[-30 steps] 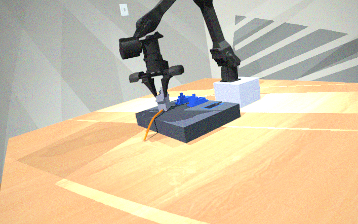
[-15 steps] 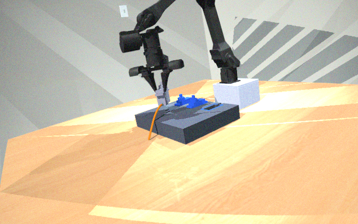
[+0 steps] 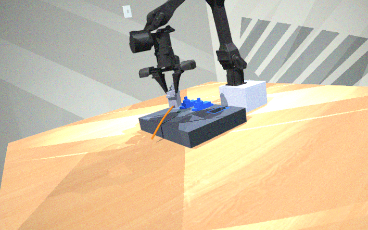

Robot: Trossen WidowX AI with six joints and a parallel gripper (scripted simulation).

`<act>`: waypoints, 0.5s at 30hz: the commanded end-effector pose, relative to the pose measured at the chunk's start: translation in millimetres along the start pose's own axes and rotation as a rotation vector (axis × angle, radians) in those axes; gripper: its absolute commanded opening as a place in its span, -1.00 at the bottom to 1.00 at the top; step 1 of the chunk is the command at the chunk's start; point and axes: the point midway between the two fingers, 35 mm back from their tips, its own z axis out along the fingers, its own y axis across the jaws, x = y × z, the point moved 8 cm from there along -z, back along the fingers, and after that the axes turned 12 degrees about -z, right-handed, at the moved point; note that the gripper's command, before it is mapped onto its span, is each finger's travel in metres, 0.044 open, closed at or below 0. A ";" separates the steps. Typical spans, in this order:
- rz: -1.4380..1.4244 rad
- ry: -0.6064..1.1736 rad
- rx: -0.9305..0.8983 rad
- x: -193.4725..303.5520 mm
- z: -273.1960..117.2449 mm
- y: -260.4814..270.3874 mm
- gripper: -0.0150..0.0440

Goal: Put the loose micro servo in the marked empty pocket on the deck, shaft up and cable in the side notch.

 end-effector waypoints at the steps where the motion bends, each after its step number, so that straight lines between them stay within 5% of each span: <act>1: 0.001 0.009 -0.009 14.2 -2.8 -11.5 -0.49; 15: 0.001 0.014 -0.005 68.0 -3.1 -54.0 -0.49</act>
